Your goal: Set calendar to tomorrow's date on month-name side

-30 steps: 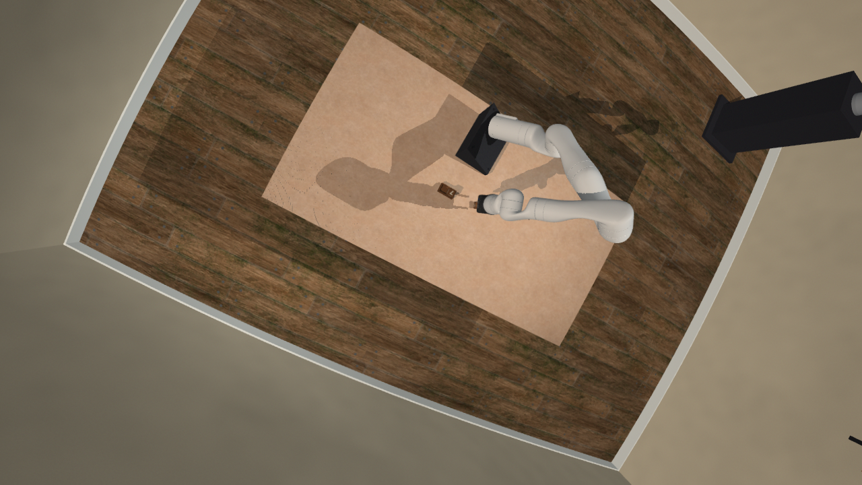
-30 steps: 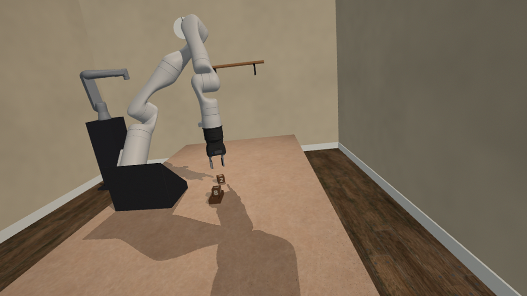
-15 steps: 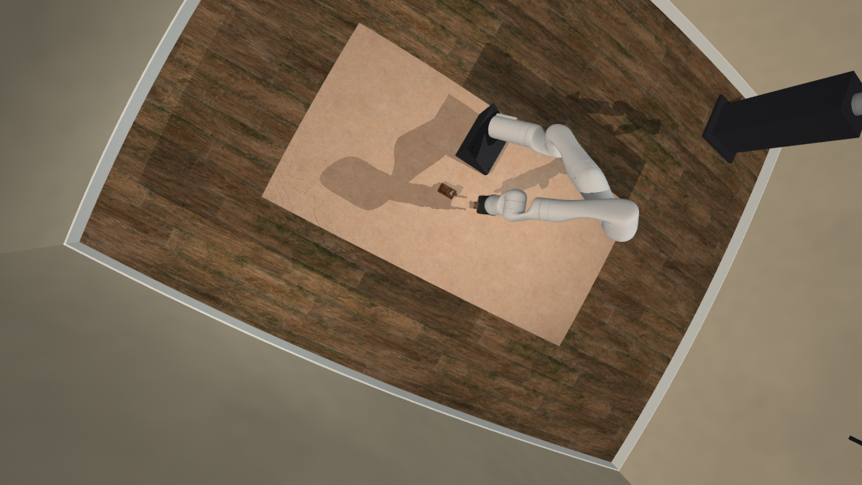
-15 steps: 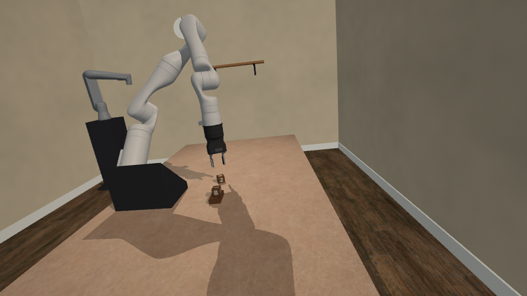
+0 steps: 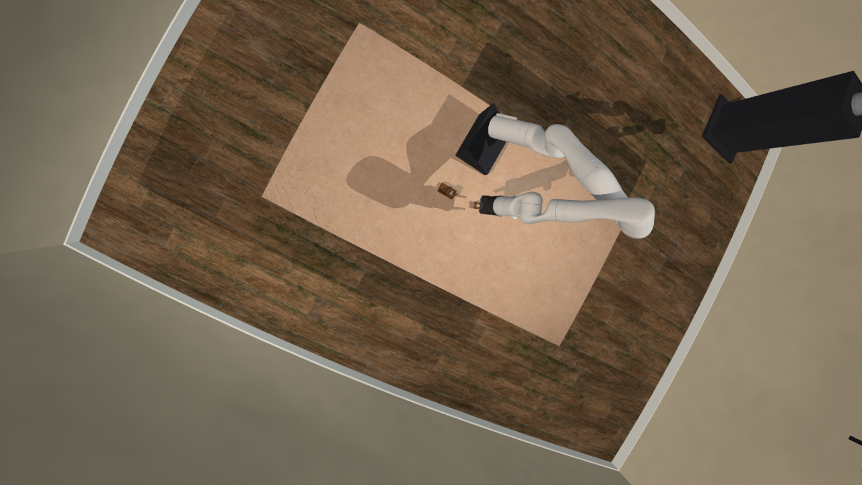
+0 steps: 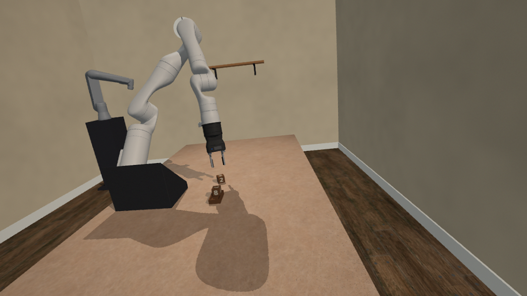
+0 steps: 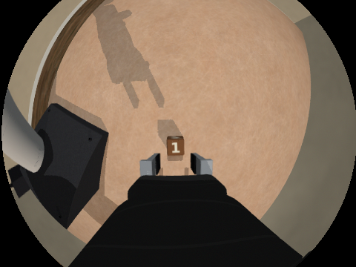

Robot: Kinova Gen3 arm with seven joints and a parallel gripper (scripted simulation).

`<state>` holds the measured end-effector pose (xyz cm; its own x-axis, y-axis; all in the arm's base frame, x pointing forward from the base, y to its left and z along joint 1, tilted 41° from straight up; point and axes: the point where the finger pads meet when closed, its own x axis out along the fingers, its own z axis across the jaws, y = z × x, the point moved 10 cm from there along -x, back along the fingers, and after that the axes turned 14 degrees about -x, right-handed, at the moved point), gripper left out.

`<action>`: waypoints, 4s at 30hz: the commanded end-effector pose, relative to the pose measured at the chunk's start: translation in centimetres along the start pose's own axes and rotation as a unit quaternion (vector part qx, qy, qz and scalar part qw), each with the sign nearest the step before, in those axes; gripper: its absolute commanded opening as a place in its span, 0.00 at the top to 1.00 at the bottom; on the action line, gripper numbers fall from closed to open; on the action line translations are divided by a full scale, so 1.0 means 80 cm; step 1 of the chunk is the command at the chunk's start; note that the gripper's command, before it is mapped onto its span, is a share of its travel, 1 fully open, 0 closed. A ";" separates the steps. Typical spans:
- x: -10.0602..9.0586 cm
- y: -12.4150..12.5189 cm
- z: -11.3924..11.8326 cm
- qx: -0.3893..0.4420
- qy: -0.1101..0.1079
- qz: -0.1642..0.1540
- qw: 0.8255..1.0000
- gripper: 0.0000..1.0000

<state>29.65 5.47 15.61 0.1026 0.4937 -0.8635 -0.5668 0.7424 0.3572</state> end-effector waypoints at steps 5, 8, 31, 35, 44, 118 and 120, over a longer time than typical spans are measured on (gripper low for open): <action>-0.005 0.012 0.003 -0.010 0.002 -0.025 1.000 0.13; -0.005 0.012 0.003 -0.010 0.002 -0.026 1.000 0.13; 0.002 0.034 0.006 -0.008 0.033 -0.103 0.994 0.13; 0.002 0.041 0.008 -0.009 0.035 -0.128 0.991 0.13; 0.001 0.047 0.011 -0.009 0.033 -0.152 0.988 0.13; 0.019 0.071 0.012 -0.006 0.071 -0.256 0.964 0.13; 0.019 0.073 0.013 -0.006 0.070 -0.260 0.963 0.13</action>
<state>27.68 10.16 16.70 0.2603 -0.0131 -0.9654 -0.4534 0.8811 -0.1342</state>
